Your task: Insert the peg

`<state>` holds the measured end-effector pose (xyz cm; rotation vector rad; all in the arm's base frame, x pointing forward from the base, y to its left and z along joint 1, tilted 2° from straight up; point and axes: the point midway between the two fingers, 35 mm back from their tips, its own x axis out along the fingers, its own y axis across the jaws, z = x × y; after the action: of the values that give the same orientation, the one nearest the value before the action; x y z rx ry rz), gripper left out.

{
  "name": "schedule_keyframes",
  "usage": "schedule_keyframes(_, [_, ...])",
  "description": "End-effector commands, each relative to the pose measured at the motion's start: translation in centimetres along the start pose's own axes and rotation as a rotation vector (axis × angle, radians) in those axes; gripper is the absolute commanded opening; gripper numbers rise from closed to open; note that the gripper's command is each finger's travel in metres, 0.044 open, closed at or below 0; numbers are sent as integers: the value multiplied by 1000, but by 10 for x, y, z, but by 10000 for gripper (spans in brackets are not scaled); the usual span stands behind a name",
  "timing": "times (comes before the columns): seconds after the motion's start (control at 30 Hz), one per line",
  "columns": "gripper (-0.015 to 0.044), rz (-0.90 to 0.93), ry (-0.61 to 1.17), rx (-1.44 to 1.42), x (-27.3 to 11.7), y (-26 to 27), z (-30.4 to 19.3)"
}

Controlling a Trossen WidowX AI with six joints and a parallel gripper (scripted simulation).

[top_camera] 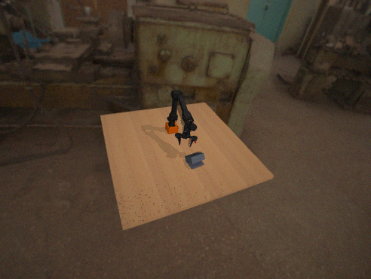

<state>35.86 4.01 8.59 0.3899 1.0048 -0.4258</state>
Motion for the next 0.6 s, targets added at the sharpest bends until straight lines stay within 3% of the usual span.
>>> schedule_keyframes(0.0, [440,15,49,-41,-4,12,-16])
schedule_keyframes(0.57, [440,43,249,-234,-29,47,-92])
